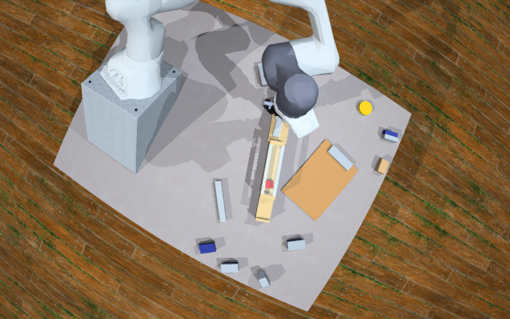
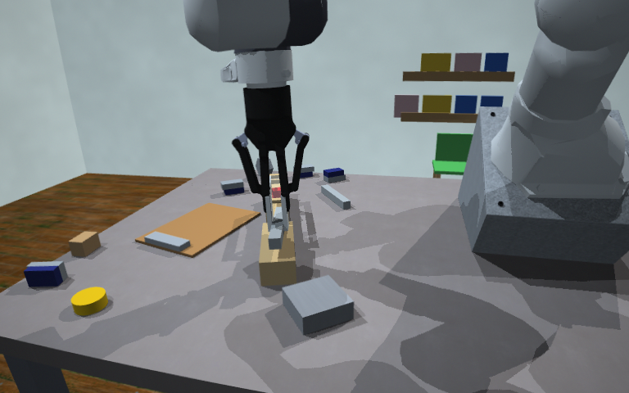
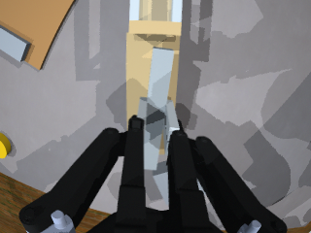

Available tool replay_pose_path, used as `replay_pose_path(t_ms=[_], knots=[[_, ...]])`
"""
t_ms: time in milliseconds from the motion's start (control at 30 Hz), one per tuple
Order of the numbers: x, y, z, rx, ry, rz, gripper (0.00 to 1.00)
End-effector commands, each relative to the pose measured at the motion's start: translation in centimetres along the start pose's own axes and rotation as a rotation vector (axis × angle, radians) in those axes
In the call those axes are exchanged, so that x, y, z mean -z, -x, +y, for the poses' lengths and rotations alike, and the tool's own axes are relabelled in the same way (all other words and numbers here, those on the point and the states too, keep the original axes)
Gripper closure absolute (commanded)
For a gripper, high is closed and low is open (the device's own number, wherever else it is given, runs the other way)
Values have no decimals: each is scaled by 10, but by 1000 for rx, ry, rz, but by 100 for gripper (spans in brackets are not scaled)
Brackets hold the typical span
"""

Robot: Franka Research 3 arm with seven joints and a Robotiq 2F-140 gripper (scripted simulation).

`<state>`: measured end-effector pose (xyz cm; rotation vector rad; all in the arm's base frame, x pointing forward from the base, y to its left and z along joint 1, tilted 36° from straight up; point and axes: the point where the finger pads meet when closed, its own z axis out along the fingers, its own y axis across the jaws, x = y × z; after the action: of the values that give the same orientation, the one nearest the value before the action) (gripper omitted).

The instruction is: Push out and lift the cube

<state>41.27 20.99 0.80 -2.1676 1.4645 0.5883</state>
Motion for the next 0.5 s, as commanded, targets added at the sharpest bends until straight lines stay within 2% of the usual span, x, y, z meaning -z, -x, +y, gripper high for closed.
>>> replay_pose_path(t_ms=[0,267,467], knots=[[-6,-4,-4,75,-24,7,100],[-16,-4,-4,75,-24,7,100],[-17,-4,-4,75,-24,7,100]])
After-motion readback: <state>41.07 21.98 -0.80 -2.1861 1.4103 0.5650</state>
